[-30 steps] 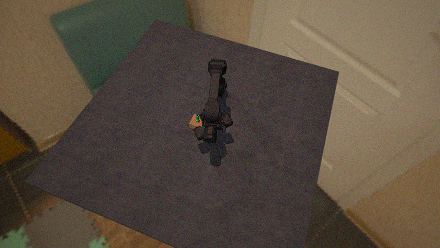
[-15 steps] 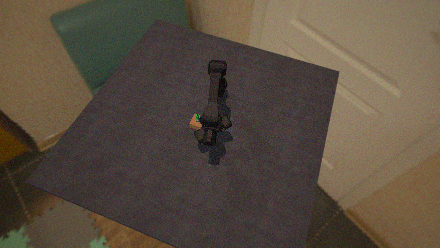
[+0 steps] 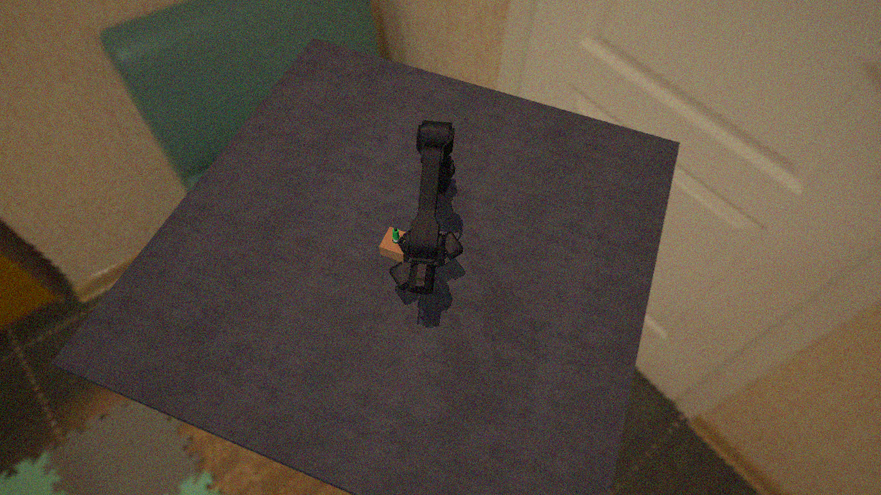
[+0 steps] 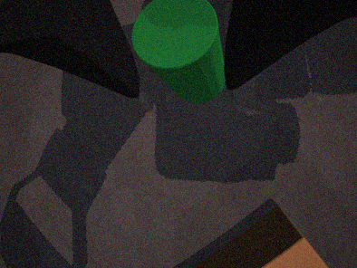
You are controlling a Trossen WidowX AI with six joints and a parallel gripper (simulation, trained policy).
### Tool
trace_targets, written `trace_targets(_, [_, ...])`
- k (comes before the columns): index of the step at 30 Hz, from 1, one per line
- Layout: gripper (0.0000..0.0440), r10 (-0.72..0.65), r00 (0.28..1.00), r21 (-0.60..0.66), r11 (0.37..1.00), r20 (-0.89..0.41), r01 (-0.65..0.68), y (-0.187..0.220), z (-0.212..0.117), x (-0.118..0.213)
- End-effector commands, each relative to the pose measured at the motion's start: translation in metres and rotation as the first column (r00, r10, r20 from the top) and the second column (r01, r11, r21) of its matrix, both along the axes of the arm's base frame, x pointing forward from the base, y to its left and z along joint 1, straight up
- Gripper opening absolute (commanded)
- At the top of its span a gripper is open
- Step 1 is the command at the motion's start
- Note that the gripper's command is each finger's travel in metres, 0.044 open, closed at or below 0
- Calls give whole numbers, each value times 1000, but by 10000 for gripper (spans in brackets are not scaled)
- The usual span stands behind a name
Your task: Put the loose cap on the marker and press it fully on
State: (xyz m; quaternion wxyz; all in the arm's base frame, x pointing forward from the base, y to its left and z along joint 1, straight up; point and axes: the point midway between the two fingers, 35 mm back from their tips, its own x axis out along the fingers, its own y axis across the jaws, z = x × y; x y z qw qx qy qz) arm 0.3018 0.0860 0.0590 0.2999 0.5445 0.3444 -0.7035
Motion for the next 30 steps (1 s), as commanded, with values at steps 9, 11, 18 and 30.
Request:
trace_targets(9, [73,36,995,-4,999,96,-36,-4,30,7])
trace_targets(11, [77,38,993,-2,999,113,-38,-5,38,9])
trace_targets(18, [78,27,987,10,1000,156,-29,-12,65,11])
trace_targets(30, [67,-28,988,35,999,154,23,-48,102,-6])
